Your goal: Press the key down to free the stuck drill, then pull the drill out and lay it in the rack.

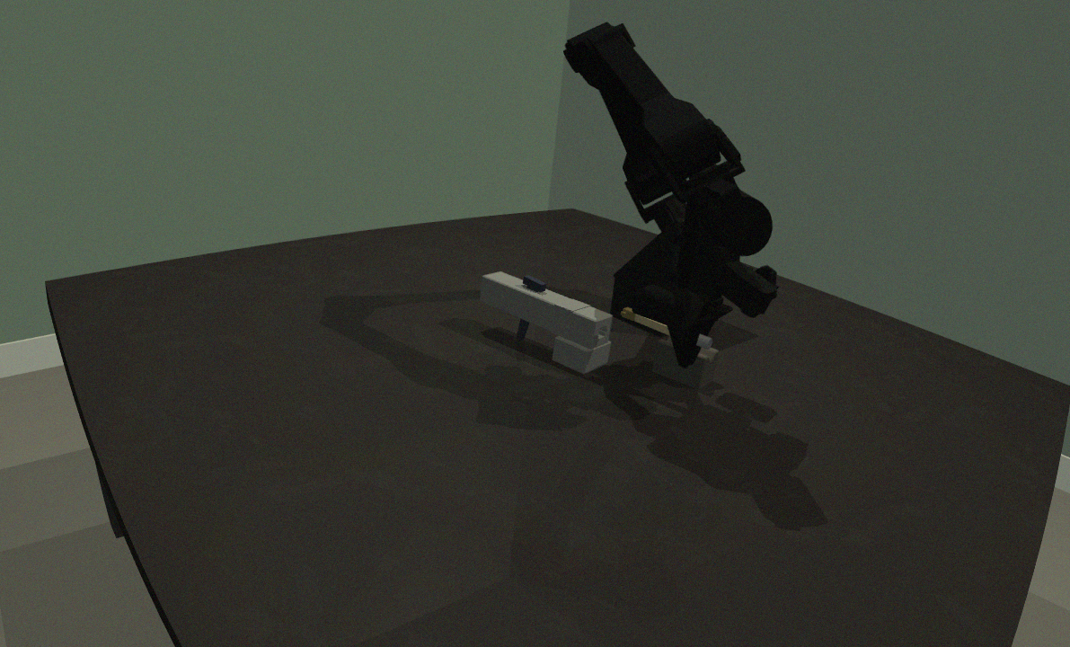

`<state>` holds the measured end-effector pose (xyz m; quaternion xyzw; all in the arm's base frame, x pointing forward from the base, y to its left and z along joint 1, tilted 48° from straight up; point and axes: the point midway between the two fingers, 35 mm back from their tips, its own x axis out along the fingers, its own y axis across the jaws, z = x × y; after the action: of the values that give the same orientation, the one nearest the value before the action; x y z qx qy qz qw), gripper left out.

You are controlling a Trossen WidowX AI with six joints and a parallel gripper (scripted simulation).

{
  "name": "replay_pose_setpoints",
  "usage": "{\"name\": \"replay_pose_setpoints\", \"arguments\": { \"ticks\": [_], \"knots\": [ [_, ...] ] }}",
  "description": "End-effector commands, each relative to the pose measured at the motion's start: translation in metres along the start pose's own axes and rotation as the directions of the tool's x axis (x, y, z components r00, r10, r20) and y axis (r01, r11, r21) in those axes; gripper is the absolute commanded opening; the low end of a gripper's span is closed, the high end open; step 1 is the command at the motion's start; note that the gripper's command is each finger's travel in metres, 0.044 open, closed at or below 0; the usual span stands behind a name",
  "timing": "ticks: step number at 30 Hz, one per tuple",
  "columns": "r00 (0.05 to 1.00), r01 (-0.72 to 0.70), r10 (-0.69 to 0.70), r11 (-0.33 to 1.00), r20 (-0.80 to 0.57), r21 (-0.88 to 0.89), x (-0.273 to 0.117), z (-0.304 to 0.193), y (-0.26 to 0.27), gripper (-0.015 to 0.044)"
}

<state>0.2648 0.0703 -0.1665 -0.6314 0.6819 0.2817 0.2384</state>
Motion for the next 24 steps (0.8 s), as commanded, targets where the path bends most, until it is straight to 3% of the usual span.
{"name": "replay_pose_setpoints", "arguments": {
  "ticks": [1, 24],
  "knots": [
    [1.000, 0.001, -0.001, 1.000, 0.006, 0.006, -0.0032, 0.0005, -0.0009, 0.0000],
    [1.000, 0.001, -0.001, 1.000, 0.006, 0.006, -0.0081, 0.0009, -0.0019, 0.0000]
  ]
}}
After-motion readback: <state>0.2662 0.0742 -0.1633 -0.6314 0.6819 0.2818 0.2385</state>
